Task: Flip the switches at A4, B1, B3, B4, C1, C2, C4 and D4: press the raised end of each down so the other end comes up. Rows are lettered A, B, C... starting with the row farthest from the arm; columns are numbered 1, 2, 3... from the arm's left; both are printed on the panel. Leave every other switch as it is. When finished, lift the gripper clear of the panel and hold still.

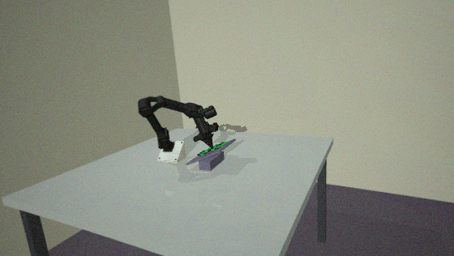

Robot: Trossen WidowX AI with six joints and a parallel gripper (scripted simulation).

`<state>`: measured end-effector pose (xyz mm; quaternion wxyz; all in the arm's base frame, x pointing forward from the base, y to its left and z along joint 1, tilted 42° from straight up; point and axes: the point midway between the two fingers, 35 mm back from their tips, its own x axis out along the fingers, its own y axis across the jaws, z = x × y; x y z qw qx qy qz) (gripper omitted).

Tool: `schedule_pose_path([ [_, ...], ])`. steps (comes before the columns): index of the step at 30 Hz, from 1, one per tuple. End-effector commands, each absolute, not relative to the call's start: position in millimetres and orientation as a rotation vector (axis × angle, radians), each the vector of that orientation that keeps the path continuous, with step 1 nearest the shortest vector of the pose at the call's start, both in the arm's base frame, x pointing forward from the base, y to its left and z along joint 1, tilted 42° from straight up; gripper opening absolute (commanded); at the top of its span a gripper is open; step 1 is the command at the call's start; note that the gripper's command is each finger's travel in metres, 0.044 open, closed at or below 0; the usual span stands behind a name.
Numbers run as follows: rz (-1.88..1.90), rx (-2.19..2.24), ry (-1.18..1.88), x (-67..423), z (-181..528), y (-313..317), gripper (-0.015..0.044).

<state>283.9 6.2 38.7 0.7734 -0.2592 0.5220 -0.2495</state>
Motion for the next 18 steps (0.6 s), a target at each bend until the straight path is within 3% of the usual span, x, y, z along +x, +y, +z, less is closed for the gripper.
schedule_pose_path([
  [1,-0.542,-0.570,1.134,282.8,37.5,4.5,0.0000],
  [10,-0.531,-0.574,1.113,258.7,80.4,47.9,0.0000],
  [18,-0.531,-0.575,1.115,255.7,108.0,17.9,0.0000],
])
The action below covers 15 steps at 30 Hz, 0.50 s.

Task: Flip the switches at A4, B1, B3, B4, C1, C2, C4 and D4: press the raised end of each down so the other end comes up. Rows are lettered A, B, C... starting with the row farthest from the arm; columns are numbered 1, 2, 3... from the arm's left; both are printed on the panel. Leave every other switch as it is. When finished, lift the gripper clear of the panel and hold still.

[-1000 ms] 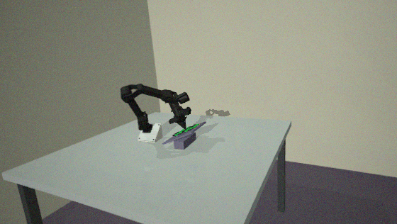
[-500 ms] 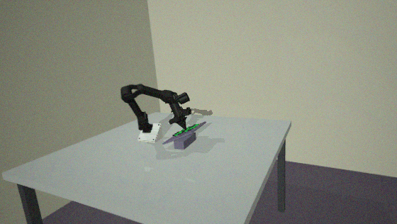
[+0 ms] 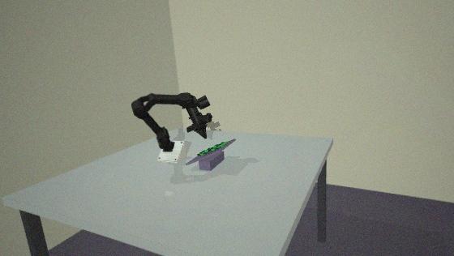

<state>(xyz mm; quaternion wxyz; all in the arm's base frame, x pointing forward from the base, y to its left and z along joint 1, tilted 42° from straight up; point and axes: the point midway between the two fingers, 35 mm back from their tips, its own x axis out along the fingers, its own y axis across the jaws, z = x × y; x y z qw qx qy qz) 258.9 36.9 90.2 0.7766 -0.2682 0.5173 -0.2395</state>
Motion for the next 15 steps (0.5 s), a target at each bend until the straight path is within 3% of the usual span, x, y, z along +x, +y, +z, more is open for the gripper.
schedule_pose_path([
  [1,-0.532,-0.577,1.114,254.1,113.9,11.0,0.0000],
  [15,-0.543,-0.572,1.136,265.8,96.0,-17.7,0.0000],
])
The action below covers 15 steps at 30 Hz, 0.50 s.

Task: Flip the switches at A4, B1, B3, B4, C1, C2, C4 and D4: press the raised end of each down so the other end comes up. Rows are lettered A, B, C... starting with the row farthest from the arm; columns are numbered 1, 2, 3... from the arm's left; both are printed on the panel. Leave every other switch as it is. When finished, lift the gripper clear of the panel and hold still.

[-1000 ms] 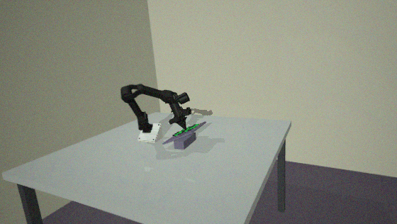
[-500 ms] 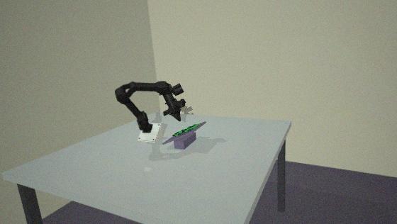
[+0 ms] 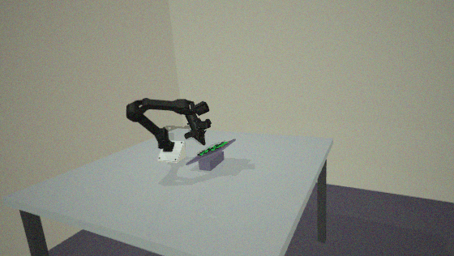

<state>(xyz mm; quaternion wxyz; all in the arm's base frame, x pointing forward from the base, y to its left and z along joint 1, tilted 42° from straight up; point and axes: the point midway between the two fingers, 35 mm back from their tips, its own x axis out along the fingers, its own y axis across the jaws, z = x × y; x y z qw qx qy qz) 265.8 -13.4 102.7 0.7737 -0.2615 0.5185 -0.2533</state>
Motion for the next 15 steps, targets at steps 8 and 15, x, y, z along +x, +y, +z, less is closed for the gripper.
schedule_pose_path([
  [8,-0.543,-0.572,1.136,267.5,92.8,-21.0,0.0000],
  [15,-0.543,-0.573,1.135,270.1,88.0,-26.0,0.0000],
])
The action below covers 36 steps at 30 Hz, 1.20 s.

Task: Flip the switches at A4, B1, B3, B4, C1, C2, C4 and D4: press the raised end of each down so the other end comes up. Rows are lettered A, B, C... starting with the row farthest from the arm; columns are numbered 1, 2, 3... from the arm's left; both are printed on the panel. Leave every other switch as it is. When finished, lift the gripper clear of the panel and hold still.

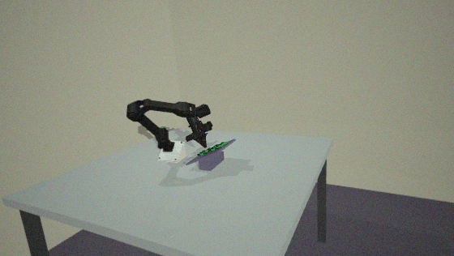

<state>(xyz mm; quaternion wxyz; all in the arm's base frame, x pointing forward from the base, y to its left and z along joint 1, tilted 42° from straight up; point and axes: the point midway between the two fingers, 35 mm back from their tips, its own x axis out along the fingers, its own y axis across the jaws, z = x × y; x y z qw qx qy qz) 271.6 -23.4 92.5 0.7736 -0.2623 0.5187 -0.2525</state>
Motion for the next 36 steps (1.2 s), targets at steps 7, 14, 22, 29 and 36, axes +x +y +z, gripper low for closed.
schedule_pose_path([
  [7,-0.543,-0.573,1.135,273.9,81.0,-32.9,0.0000],
  [14,-0.544,-0.573,1.135,274.3,80.3,-33.7,0.0000],
  [22,-0.544,-0.573,1.135,274.3,80.3,-33.7,0.0000],
  [29,-0.544,-0.573,1.135,274.3,80.3,-33.7,0.0000],
  [36,-0.544,-0.573,1.135,274.3,80.3,-33.7,0.0000],
])
